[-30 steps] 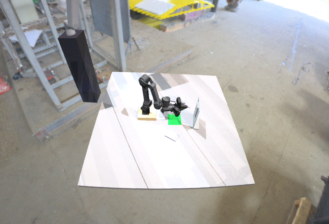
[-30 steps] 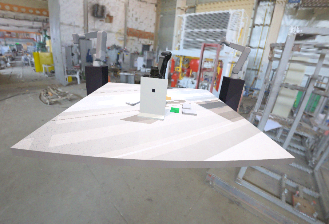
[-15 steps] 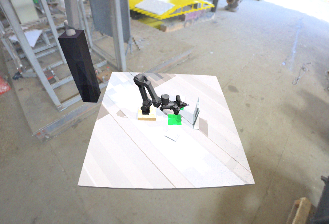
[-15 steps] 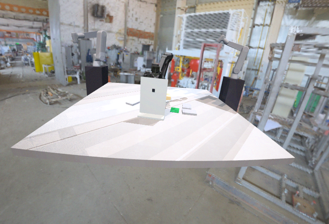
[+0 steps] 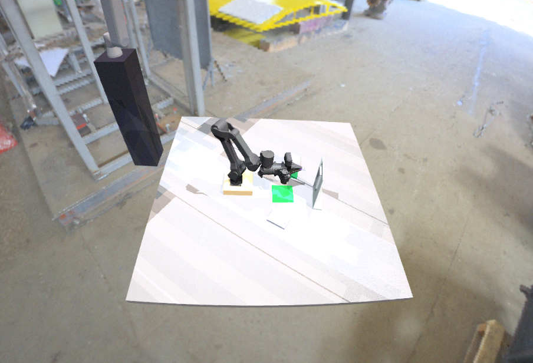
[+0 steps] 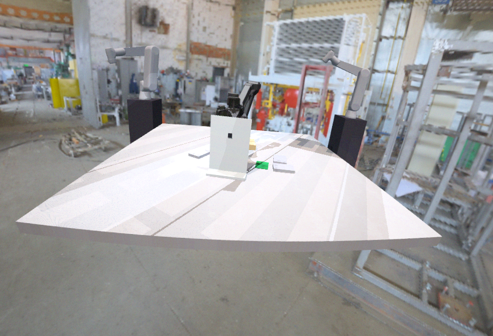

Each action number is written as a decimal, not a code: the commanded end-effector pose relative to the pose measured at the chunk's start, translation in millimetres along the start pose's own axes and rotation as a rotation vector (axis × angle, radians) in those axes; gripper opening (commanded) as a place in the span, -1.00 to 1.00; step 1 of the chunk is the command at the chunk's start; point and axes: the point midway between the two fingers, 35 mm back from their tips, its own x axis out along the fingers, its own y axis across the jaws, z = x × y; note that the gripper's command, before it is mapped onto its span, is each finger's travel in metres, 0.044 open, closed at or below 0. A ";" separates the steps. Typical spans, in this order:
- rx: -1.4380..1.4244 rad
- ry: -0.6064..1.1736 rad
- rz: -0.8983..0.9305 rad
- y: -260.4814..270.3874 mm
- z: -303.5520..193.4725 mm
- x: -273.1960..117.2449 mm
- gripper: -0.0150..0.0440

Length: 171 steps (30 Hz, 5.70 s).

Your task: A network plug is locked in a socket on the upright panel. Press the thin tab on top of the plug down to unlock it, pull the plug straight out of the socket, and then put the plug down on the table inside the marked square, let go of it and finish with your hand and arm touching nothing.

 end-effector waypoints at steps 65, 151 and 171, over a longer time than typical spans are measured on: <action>0.120 -0.253 -0.911 -139.5 -11.9 -44.6 -0.49; 0.120 -0.251 -0.912 -161.1 -16.3 -57.5 0.04; 0.120 -0.252 -0.912 -136.7 -15.4 -56.9 0.04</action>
